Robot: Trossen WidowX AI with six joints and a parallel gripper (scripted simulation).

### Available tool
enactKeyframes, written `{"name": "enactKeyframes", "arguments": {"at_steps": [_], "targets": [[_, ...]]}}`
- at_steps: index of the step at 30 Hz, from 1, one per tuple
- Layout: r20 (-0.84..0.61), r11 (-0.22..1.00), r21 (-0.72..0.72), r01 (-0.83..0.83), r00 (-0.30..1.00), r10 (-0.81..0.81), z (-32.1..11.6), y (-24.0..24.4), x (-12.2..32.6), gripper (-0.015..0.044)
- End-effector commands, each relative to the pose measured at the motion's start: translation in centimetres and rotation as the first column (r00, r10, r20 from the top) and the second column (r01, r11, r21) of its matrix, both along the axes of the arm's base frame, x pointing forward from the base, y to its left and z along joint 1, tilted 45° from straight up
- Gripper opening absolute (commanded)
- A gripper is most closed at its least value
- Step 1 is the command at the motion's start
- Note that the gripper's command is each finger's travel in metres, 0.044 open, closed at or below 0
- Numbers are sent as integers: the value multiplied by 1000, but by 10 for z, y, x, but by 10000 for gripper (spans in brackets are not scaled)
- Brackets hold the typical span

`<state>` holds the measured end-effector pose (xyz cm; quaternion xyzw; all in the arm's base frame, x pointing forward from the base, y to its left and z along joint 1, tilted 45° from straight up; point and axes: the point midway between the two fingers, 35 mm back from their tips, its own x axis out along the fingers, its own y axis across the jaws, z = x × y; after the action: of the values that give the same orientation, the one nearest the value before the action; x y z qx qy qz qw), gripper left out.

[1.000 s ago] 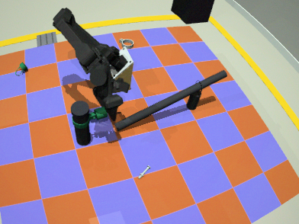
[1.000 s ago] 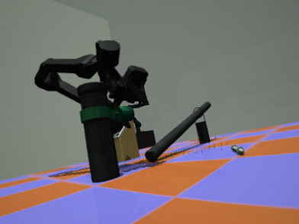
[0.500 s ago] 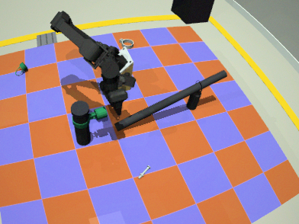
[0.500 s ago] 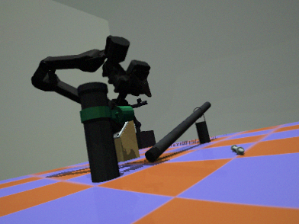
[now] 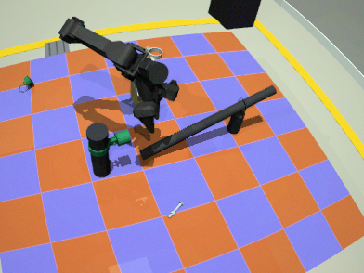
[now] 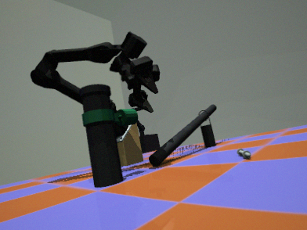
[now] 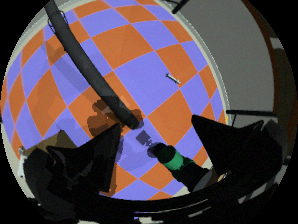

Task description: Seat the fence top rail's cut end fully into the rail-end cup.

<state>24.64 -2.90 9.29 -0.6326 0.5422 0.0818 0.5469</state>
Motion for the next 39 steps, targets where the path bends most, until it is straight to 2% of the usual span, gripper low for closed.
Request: {"name": "enactKeyframes", "arguments": {"at_steps": [1,11,18,36,39], "targets": [[247,929,203,309,902,-354,-5,54,0,440],[385,827,365,427,740,-552,-6,84,-7,440],[449,725,505,468,575,-684,-6,99,-11,440],[450,723,508,468,571,-686,-6,100,-11,440],[427,759,442,478,632,-647,-11,98,-9,440]]}}
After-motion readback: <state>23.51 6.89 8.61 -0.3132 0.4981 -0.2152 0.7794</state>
